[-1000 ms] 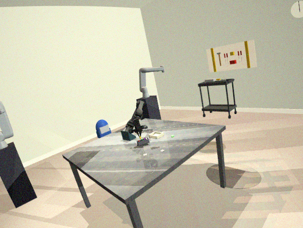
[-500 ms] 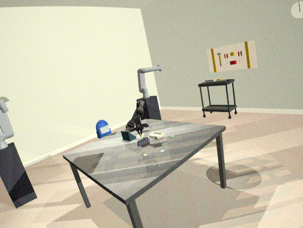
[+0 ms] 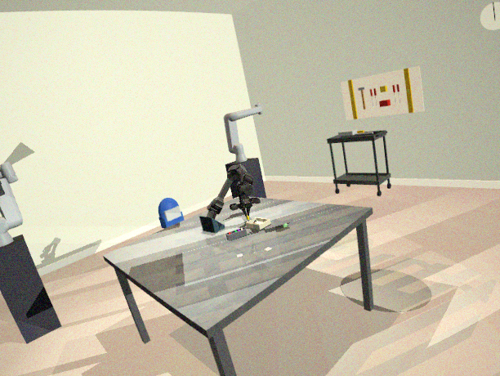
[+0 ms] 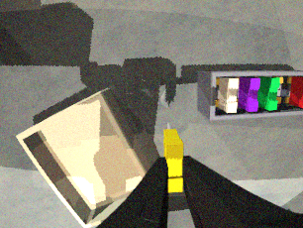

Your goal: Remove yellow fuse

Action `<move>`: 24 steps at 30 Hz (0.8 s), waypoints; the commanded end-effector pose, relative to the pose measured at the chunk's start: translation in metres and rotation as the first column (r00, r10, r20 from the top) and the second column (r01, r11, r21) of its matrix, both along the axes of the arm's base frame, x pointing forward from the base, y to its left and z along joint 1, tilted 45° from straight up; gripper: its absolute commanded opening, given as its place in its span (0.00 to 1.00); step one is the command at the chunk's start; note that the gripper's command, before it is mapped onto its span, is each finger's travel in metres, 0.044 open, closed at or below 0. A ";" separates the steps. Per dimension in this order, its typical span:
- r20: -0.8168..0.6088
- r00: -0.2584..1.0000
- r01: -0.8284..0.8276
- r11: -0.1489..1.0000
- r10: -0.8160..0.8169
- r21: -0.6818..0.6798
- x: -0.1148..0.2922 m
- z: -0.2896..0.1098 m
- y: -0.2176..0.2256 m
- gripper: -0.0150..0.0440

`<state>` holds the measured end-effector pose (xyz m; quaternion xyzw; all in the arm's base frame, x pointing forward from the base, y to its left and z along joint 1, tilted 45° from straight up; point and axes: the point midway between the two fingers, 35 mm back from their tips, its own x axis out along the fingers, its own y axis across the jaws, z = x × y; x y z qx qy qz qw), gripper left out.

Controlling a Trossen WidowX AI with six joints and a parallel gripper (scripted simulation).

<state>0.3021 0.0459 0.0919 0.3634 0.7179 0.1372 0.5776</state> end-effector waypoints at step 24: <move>0.001 1.000 -0.005 1.000 0.005 0.031 -0.016 0.048 0.073 0.25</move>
